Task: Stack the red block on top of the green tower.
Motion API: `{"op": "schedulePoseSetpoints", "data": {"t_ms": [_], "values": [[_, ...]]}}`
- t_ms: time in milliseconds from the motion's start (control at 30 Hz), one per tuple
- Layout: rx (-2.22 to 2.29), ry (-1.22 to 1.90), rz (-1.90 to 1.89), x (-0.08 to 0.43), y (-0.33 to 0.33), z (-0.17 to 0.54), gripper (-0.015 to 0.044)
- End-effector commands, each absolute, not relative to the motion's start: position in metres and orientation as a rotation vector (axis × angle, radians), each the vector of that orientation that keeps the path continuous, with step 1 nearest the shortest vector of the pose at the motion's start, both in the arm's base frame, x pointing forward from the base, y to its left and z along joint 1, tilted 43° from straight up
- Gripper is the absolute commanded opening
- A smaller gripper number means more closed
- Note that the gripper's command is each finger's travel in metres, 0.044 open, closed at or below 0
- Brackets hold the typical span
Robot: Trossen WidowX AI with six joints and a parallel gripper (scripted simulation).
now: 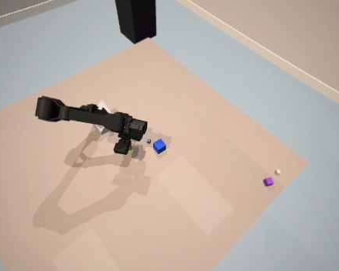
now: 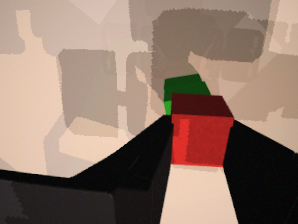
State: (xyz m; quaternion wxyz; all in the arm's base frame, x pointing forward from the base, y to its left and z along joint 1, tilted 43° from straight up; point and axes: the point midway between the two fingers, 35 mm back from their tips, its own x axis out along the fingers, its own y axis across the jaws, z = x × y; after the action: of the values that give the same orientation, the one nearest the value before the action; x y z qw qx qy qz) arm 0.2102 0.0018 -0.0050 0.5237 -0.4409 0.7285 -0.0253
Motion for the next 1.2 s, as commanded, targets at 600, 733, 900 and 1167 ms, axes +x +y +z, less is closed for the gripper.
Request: {"op": "schedulePoseSetpoints", "data": {"t_ms": [600, 733, 900, 1167], "values": [[-1.065, 1.752, -0.06, 0.2086, -0.0011, -0.0079, 0.0], [-1.065, 1.752, -0.06, 0.2086, -0.0014, -0.0083, 0.0], [-1.065, 1.752, -0.06, 0.2086, -0.0016, -0.0085, 0.0], [-1.061, 1.752, -0.059, 0.2085, -0.0005, -0.007, 0.0026]]}}
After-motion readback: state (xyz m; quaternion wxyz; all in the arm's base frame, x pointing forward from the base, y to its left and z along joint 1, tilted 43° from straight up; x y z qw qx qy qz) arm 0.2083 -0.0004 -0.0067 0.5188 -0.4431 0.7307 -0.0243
